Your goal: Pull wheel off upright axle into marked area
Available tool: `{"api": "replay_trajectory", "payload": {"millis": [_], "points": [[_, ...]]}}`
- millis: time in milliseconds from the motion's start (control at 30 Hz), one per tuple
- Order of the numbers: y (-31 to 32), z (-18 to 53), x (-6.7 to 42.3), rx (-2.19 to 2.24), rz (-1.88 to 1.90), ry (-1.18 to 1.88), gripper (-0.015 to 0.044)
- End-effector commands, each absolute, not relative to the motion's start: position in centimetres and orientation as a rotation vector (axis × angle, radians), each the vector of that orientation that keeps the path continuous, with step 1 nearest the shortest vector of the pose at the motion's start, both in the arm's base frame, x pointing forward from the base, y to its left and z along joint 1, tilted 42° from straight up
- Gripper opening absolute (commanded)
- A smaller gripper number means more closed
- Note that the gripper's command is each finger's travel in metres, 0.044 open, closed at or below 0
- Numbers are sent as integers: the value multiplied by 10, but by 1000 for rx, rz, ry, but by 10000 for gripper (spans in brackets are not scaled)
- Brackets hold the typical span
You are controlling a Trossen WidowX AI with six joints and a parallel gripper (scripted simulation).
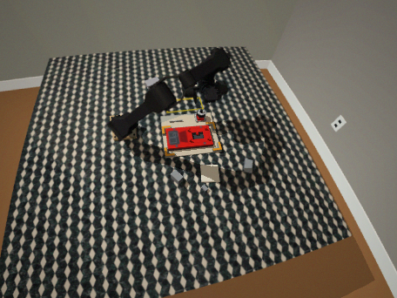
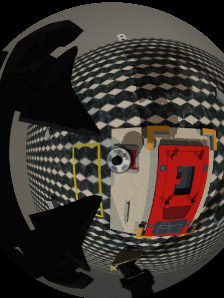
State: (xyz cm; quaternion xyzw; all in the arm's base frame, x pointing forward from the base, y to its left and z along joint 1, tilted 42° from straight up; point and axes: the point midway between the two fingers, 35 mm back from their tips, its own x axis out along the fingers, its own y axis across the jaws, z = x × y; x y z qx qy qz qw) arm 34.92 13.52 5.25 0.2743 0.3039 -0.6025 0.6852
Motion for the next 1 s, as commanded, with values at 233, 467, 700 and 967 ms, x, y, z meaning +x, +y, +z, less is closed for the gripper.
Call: {"api": "replay_trajectory", "payload": {"millis": [233,467,700,967], "points": [[103,15,358,620,-1345,680,300],[87,0,357,618,-1346,678,300],[88,2,358,621,-1358,679,182],[88,2,358,621,-1358,679,89]]}}
